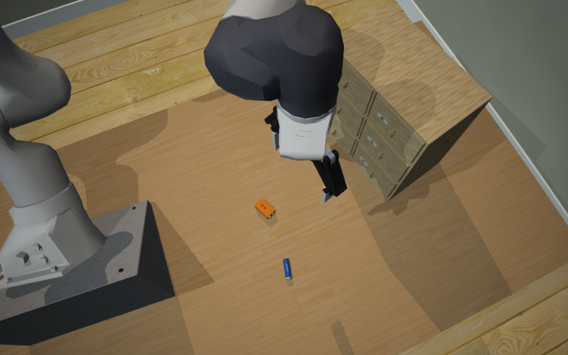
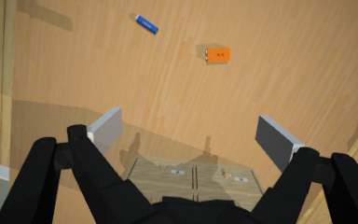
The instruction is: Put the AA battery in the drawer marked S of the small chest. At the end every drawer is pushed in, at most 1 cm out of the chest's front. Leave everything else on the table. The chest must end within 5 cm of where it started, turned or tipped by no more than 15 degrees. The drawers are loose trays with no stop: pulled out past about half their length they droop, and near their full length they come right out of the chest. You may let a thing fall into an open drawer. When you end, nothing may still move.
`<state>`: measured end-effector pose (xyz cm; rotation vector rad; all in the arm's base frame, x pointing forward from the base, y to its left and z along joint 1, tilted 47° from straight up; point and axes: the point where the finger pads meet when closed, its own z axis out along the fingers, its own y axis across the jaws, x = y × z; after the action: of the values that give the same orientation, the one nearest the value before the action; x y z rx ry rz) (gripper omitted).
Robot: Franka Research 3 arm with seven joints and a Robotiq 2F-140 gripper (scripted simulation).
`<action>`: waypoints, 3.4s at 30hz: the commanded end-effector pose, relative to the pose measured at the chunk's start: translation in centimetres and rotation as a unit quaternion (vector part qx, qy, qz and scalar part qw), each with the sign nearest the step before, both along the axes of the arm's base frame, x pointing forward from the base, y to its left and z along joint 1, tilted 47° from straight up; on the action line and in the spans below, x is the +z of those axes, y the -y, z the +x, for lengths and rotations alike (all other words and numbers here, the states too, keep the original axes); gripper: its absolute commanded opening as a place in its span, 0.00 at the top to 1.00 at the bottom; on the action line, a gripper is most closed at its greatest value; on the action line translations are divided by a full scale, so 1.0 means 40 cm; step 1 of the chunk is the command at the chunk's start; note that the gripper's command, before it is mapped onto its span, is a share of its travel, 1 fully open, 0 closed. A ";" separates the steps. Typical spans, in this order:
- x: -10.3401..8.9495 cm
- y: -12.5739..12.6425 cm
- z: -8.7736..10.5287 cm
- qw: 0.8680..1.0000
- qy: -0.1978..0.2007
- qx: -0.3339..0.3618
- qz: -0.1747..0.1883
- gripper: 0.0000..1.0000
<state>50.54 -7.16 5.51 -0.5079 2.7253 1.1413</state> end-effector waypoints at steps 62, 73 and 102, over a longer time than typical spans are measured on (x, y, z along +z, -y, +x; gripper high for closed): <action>0.133 -0.136 -0.038 1.000 -0.029 -0.003 0.009 0.00; 0.262 -0.255 -0.053 0.999 -0.031 -0.004 0.009 0.00; 0.268 -0.303 -0.028 0.998 0.016 -0.053 0.033 0.00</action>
<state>48.61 4.82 16.30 -0.3558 2.7061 1.2079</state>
